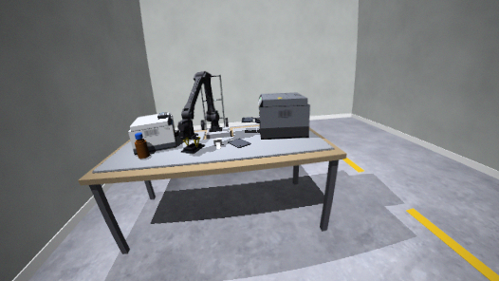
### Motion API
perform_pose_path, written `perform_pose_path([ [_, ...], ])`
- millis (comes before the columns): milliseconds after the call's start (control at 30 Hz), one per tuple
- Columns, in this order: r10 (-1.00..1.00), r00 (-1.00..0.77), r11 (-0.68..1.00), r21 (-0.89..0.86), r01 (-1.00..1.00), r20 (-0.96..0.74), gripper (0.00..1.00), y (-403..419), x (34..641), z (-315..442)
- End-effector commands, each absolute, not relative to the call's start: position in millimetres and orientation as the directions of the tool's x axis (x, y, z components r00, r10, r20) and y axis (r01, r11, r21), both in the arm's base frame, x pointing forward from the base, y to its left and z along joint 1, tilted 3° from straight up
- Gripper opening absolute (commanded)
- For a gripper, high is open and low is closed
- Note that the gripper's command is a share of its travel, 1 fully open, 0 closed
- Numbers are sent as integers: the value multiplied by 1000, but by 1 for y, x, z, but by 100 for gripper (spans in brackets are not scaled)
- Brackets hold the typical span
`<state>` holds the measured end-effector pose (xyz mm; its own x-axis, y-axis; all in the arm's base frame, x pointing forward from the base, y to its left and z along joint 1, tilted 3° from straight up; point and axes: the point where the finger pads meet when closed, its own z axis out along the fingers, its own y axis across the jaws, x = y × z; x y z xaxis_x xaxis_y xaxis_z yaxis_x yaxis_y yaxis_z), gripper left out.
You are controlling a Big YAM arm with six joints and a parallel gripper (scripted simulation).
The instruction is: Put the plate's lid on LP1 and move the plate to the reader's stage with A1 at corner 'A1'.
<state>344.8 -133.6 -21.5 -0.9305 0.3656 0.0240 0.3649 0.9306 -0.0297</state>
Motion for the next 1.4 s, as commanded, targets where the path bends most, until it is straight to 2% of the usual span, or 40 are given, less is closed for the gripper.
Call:
perform_pose_path([
  [0, 356, -935, 934, -31, 355, 9, 85, -138, 357, -24],
  [1367, 355, -934, 935, -32, 354, 32, 85, -135, 347, -34],
])
